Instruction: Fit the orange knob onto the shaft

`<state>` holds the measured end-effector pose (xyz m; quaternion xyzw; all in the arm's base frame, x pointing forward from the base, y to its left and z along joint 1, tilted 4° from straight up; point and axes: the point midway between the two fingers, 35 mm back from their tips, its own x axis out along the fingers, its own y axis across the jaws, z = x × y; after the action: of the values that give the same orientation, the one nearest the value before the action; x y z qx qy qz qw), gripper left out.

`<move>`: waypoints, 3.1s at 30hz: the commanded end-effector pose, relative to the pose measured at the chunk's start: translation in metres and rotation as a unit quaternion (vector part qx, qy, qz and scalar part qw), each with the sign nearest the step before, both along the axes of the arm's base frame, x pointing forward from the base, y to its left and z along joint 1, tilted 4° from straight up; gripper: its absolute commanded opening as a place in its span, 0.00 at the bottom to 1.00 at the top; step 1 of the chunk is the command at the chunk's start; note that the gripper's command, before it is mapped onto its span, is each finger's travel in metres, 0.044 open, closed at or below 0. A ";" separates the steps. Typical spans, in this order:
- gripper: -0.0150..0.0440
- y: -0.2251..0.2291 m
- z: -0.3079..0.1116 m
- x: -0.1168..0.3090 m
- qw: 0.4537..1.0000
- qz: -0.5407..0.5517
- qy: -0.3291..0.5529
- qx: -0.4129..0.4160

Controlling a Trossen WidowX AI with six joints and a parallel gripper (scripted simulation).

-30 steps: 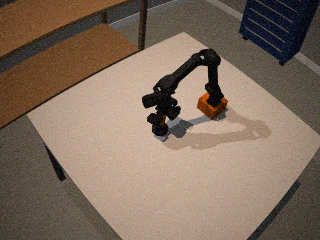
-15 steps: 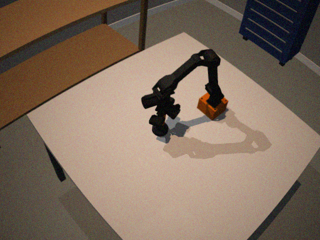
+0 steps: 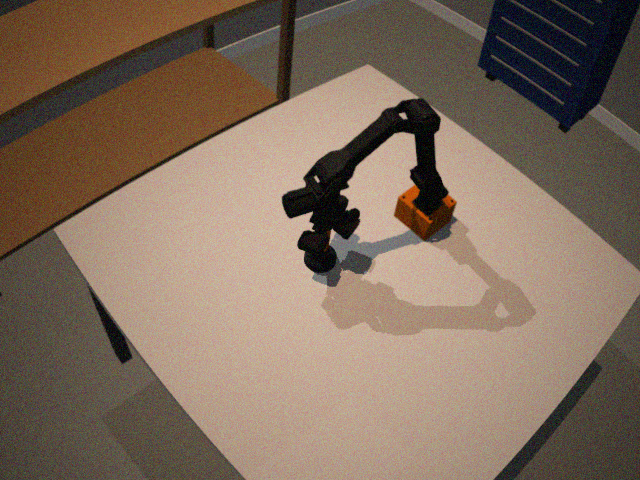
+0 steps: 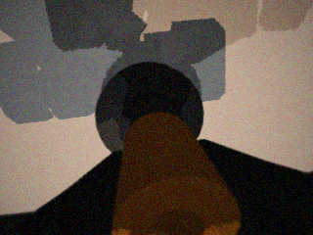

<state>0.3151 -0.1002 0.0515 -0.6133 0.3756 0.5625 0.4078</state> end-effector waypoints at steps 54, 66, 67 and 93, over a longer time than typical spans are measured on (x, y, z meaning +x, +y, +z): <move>0.25 0.000 0.001 0.000 0.977 0.210 -0.003 -0.018; 0.25 0.000 0.003 0.000 0.977 0.210 -0.003 -0.018; 0.25 0.000 0.003 0.000 0.977 0.210 -0.003 -0.018; 0.25 0.001 -0.001 -0.003 0.950 0.311 -0.002 -0.027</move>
<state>0.3115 -0.0992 0.0511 -0.7108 0.1833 0.6496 0.1981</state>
